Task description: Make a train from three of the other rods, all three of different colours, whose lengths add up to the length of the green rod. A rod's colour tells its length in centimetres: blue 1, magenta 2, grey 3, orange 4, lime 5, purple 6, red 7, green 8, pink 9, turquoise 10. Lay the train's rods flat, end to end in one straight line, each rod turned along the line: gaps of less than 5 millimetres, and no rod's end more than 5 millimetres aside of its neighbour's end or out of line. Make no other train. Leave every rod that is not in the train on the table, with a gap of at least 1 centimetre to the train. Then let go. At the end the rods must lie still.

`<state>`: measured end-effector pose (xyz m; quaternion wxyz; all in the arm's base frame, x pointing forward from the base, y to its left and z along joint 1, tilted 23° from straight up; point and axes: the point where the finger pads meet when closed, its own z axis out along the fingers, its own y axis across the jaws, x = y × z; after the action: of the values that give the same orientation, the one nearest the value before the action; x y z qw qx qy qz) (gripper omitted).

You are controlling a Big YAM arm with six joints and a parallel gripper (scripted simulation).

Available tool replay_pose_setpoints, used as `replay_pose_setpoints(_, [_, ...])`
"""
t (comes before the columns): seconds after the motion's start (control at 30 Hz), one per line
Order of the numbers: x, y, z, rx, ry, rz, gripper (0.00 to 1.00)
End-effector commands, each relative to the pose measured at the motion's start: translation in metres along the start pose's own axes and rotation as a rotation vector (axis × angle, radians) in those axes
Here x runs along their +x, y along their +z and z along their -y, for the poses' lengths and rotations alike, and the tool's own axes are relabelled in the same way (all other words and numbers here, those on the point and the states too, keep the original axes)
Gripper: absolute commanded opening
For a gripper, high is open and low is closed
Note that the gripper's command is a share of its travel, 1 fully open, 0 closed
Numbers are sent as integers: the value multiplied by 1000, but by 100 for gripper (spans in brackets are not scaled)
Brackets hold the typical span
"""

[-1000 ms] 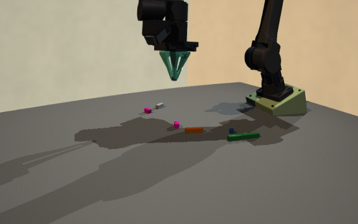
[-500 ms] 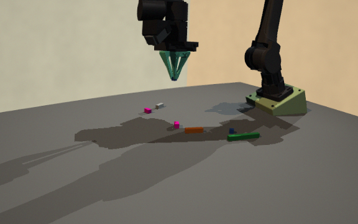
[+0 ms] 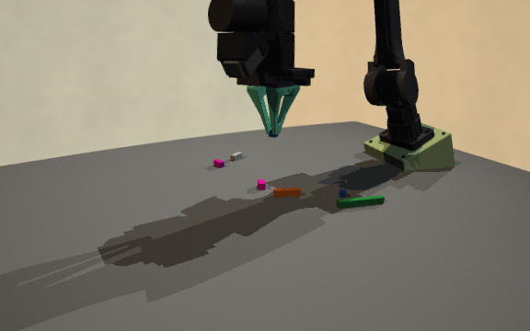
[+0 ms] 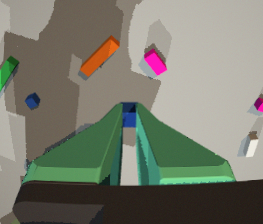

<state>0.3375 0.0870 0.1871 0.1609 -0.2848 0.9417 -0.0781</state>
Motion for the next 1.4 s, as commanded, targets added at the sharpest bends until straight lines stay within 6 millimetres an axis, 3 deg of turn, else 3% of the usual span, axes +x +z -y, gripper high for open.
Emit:
replay_pose_setpoints(0.0, [-58, -22, -42, -5, 137, 57, 4])
replay_pose_setpoints(0.1, [-60, -23, -43, -5, 137, 57, 4])
replay_pose_setpoints(0.13, [-59, -34, -31, 4, 168, 84, 4])
replay_pose_setpoints(0.23, [-61, -34, -31, 5, 170, 95, 4])
replay_pose_setpoints(0.27, [-71, -24, -61, -5, 149, 67, 4])
replay_pose_setpoints(0.33, [-84, -26, -94, -6, 165, 71, 4])
replay_pose_setpoints(0.37, [-85, -26, -94, -6, 166, 75, 4])
replay_pose_setpoints(0.47, [-94, -29, -131, -5, 182, 79, 4])
replay_pose_setpoints(0.57, [-97, -31, -146, -4, 188, 81, 4])
replay_pose_setpoints(0.6, [-98, -44, -143, -13, 198, 113, 4])
replay_pose_setpoints(0.67, [-98, -44, -143, -13, 198, 113, 4])
replay_pose_setpoints(0.7, [-101, -42, -132, -7, 227, 120, 4])
replay_pose_setpoints(0.83, [-100, -28, -137, 0, 217, 88, 4])
replay_pose_setpoints(0.97, [-101, -37, -143, -12, 203, 108, 4])
replay_pose_setpoints(1.23, [-103, -33, -142, -11, 208, 109, 4])
replay_pose_setpoints(1.3, [-99, -22, -141, -4, 209, 89, 4])
replay_pose_setpoints(1.37, [-81, -3, -139, 9, 193, 47, 4])
